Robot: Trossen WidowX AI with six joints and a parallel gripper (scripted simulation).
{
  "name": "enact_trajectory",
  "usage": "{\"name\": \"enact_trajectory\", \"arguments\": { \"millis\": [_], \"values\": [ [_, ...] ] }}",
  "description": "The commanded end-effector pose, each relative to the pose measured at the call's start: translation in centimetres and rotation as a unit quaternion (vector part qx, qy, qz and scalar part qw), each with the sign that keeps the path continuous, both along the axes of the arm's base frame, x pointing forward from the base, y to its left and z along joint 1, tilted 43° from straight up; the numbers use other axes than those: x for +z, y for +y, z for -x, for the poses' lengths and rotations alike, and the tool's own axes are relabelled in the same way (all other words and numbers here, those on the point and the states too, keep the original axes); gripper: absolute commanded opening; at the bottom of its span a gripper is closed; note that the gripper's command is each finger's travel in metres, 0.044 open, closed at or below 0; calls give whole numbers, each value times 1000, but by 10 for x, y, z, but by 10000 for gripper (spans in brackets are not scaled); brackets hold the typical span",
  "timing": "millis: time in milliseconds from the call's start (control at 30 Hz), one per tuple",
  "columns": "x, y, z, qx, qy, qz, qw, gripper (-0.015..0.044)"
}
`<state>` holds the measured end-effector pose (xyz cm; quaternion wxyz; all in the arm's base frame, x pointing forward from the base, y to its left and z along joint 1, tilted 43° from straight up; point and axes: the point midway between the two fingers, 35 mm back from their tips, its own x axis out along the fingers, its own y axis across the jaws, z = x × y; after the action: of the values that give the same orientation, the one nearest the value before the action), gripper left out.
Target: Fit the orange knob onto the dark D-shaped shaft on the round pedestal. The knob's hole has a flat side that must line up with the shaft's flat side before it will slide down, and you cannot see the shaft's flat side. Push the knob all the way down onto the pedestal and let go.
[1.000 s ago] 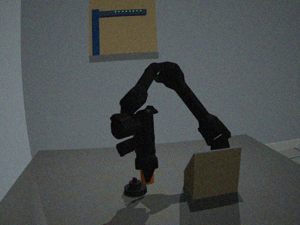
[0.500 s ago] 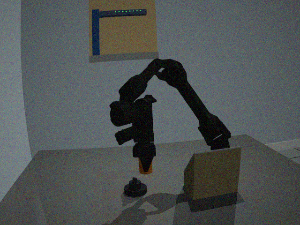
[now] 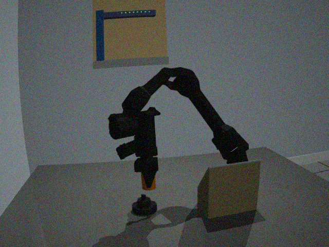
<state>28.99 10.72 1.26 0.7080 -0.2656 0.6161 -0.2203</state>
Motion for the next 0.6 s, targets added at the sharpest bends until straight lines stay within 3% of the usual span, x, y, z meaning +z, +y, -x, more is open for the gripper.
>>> {"name": "enact_trajectory", "arguments": {
  "millis": [0,567],
  "values": [
    [5,-12,-6,4,0,0,1000,0],
    [24,-60,-24,6,-2,6,1000,0]
  ]
}}
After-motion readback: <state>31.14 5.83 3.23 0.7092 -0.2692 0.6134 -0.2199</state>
